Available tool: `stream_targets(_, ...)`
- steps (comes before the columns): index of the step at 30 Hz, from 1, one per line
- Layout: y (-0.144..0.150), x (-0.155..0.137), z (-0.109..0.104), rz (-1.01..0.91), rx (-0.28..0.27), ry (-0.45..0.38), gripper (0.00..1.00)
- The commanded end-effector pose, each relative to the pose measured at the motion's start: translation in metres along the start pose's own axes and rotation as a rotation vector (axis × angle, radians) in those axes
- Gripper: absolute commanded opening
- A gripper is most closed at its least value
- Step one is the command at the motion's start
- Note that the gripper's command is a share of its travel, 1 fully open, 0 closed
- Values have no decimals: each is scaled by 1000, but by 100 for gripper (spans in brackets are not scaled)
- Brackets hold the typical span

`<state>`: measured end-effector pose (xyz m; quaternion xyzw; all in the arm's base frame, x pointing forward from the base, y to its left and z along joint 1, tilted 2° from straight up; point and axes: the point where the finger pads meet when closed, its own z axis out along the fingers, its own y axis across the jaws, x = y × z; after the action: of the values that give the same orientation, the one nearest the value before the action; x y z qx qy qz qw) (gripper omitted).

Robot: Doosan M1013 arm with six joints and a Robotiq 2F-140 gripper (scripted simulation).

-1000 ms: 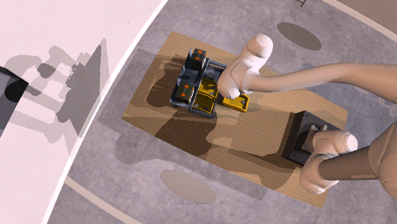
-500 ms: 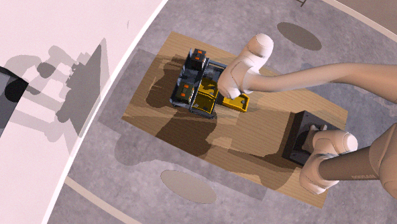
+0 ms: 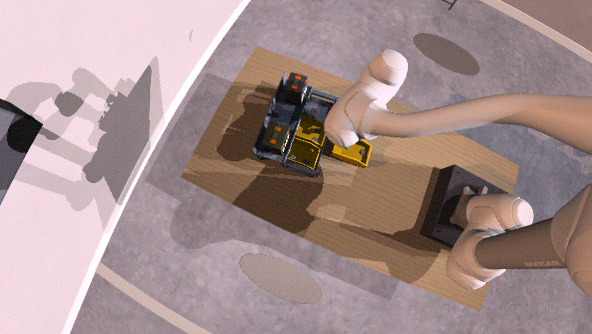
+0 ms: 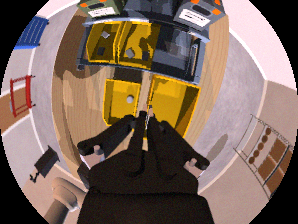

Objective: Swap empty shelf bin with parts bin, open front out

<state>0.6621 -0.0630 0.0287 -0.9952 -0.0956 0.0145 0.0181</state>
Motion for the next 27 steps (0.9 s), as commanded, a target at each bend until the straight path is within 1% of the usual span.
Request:
stream_targets(1, 2, 0, -8, -1, -5, 1, 10)
stream_targets(6, 2, 0, -12, -1, -5, 1, 10)
stream_targets(27, 1, 0, -12, -1, -5, 1, 10)
